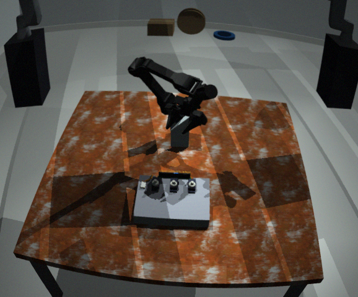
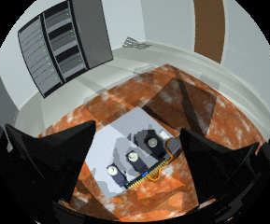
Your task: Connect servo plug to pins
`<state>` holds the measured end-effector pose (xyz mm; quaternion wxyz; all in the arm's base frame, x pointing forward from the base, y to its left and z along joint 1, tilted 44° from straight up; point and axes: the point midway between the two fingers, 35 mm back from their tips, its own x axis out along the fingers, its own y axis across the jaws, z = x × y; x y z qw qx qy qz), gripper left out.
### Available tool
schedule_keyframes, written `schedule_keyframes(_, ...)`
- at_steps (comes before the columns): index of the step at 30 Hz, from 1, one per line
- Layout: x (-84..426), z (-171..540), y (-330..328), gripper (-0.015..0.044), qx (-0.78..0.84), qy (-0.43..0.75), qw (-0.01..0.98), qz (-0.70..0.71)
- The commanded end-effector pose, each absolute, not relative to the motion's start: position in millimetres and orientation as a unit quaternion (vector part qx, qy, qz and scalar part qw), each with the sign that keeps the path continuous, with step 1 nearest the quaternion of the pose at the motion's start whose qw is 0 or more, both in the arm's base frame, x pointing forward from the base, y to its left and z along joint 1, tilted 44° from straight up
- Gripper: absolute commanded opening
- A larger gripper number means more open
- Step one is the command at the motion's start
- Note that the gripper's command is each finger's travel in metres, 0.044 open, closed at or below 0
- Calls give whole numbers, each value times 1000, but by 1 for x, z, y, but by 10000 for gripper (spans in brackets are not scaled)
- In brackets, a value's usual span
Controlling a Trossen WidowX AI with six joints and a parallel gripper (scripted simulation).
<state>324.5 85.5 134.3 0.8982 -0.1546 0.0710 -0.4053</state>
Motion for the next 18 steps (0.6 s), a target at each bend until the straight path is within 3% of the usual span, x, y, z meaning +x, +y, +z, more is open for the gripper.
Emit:
schedule_keyframes(1, 325, 134, 85, 374, -154, 72, 898, -405)
schedule_keyframes(11, 327, 134, 77, 115, -130, 99, 899, -407)
schedule_keyframes(18, 330, 133, 67, 115, -96, 132, 899, -406)
